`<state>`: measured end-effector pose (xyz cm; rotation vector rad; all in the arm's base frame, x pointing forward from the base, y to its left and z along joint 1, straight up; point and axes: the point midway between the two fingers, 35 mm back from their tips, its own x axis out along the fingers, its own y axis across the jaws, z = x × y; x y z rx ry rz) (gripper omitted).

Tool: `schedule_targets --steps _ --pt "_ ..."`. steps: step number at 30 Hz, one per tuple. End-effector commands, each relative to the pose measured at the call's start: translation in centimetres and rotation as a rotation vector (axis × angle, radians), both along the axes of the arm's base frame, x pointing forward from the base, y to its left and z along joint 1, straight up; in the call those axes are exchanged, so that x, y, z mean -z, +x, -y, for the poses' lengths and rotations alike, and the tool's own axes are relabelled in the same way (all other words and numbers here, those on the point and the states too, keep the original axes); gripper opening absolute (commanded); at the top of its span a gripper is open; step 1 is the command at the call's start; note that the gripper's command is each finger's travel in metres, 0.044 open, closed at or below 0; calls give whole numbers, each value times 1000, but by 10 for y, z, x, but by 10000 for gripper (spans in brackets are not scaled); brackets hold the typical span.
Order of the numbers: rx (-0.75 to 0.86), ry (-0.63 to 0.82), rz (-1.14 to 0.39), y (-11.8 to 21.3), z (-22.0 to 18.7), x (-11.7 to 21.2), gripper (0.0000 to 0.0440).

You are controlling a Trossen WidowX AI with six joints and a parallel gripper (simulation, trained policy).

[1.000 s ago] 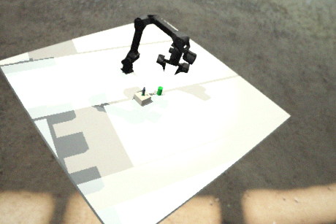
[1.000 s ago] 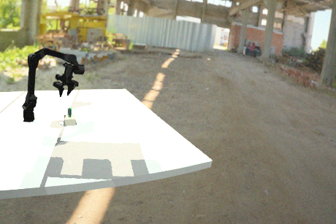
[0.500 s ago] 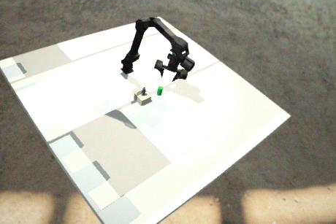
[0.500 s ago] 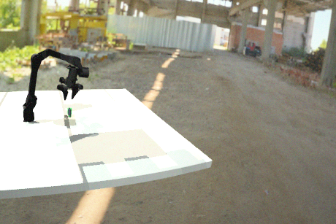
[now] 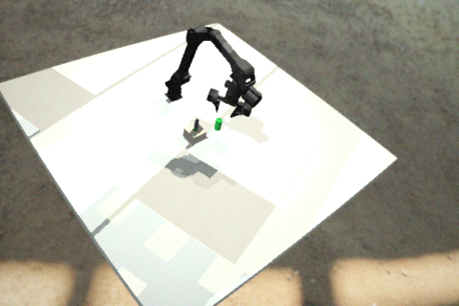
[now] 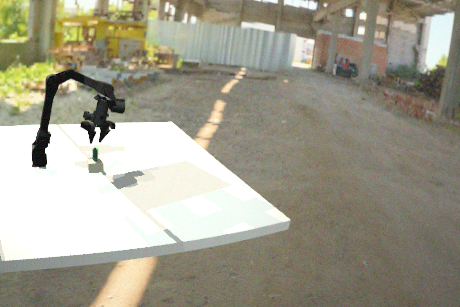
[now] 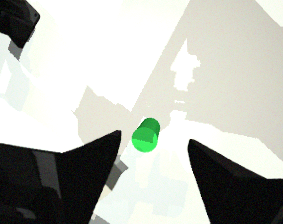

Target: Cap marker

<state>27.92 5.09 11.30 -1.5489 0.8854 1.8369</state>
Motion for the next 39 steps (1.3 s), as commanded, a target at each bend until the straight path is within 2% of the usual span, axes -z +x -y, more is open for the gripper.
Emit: schedule_targets --steps 1,20,24,28,30,39 --pt "-17 -5 -11 -1 4 6 280" --pt "-128 -2 -49 -9 12 48 239" --pt "-152 -7 -40 -9 13 52 206" --pt "-171 -13 -21 -9 14 49 102" --pt "-175 -14 -4 -7 16 43 79" --pt "-194 -22 63 2 22 12 69"
